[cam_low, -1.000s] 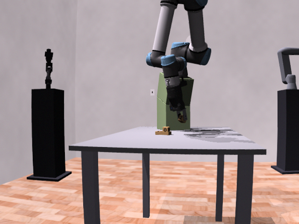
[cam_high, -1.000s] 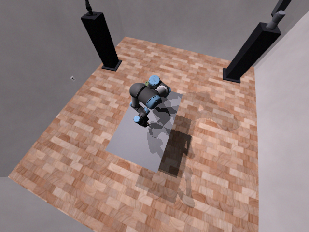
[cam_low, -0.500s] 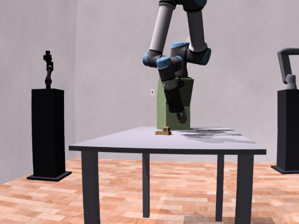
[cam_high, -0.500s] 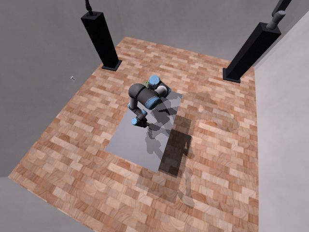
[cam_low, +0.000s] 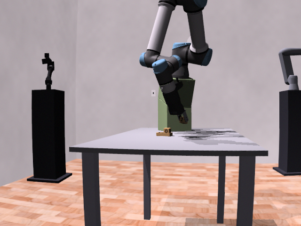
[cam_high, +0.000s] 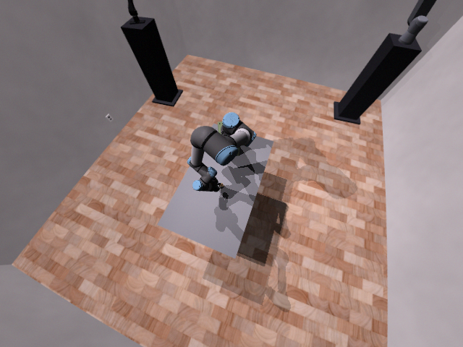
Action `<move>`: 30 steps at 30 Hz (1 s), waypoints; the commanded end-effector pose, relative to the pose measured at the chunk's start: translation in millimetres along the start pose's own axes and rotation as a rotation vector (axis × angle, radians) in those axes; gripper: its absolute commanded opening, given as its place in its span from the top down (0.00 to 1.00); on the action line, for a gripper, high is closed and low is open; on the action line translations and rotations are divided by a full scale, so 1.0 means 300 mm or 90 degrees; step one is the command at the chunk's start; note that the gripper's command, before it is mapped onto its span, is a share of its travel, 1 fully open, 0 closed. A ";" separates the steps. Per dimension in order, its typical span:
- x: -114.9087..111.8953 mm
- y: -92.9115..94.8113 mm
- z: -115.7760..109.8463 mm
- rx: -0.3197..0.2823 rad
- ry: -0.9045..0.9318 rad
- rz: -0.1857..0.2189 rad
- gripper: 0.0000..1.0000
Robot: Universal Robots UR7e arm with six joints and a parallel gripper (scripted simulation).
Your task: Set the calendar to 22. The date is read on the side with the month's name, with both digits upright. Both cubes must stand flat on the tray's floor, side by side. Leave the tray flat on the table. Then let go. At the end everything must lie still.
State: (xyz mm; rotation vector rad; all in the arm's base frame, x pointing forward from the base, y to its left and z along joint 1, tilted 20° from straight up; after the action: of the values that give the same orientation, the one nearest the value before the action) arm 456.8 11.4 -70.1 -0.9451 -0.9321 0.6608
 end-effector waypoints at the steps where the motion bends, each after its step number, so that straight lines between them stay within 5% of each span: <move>1: 0.000 -0.003 -0.003 0.008 0.000 -0.002 0.40; 12: -0.002 0.000 -0.011 0.024 0.000 -0.005 0.40; 30: -0.012 0.008 -0.064 0.150 0.000 -0.029 0.40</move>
State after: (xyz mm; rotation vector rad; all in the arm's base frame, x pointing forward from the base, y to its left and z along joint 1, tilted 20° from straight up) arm 469.2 3.9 -78.3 -0.7553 -0.8667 0.7078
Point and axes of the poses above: the point where the finger pads meet when closed, its own y axis out along the fingers, its own x axis across the jaws, z = x × y, the point moved 7 cm from there along -y, back along the fingers, and after that the axes turned 11 degrees about -y, right-handed, at the moved point
